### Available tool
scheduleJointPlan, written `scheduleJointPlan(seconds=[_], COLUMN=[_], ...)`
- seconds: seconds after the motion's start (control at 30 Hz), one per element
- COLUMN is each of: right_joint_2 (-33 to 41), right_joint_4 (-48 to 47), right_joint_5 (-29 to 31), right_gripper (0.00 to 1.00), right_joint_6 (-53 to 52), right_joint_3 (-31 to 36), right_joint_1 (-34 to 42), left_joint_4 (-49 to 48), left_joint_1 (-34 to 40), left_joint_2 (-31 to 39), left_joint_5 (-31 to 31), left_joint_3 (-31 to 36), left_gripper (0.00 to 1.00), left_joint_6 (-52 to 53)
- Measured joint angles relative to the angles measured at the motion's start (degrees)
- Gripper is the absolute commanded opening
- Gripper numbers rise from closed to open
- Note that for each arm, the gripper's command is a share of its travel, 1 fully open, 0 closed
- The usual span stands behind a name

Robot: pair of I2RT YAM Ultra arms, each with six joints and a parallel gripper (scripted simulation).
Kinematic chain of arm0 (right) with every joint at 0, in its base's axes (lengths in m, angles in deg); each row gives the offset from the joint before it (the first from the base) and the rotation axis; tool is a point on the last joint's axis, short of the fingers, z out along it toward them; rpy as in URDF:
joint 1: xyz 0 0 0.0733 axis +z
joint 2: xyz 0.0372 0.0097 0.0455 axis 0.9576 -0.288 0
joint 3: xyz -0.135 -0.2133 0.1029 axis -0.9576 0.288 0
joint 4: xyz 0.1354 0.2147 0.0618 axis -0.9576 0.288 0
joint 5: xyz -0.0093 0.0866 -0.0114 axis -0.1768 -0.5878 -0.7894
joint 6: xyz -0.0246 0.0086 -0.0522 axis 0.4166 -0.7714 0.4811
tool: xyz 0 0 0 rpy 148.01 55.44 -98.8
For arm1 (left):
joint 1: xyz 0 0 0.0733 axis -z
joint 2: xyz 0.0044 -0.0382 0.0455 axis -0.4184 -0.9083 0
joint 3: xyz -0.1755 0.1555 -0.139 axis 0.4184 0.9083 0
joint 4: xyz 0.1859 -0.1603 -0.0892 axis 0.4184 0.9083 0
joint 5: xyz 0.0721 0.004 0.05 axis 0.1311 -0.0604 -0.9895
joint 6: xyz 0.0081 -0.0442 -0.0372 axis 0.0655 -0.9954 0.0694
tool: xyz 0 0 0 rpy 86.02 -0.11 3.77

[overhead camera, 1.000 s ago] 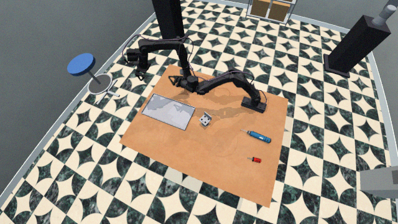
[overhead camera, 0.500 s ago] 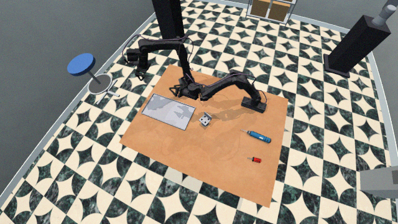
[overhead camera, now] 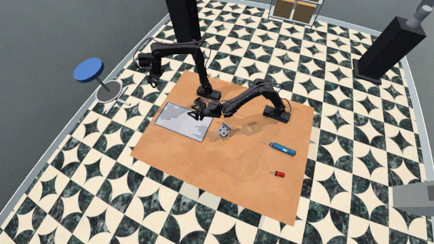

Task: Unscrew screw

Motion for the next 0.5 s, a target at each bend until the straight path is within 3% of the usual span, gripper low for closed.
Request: scheduleJointPlan(seconds=[0.27, 0.5], right_joint_2=[0.0, 0.0], right_joint_4=[0.0, 0.0], right_joint_5=[0.0, 0.0], right_gripper=[1.00, 1.00], right_joint_6=[0.0, 0.0], right_joint_3=[0.0, 0.0], right_joint_1=[0.0, 0.0], left_joint_4=[6.8, 10.4], left_joint_1=[-8.8, -9.6], left_joint_2=[1.9, 3.4], left_joint_5=[-3.1, -3.9], left_joint_3=[0.5, 3.1], left_gripper=[0.65, 0.65], left_joint_6=[-7.1, -11.4])
